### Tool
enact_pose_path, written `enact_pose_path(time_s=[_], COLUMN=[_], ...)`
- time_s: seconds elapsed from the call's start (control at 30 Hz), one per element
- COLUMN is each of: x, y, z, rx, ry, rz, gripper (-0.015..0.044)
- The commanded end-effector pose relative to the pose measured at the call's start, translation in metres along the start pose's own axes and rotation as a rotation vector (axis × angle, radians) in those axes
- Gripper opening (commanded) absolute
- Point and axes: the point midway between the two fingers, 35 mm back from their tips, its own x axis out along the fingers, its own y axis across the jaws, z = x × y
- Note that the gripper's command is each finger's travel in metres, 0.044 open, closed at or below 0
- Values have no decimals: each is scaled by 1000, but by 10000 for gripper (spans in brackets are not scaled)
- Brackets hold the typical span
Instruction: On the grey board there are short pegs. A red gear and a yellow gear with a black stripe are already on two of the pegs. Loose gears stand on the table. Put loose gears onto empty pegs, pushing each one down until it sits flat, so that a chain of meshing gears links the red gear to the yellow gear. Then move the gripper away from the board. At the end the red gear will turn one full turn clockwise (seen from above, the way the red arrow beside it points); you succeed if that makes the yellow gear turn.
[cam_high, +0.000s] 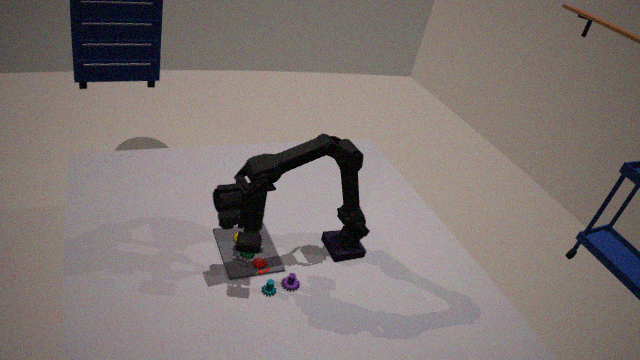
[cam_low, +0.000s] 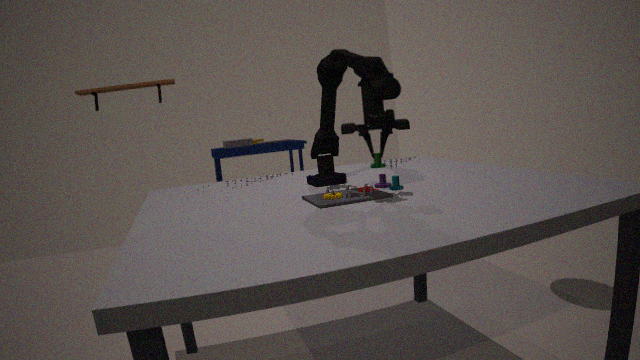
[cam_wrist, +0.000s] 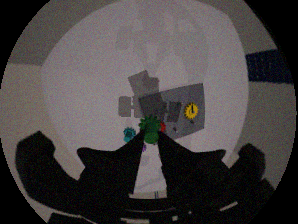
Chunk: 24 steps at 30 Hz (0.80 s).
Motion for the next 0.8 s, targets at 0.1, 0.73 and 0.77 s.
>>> enact_pose_path(time_s=[0.1,0.73,0.77], x=[6,21,21], y=[-8,-23,-23], z=[-1,-5,-5], rx=[-3,-3,-3], ry=[-8,-7,-7], rz=[-2,-3,-3], gripper=[0,0,0])
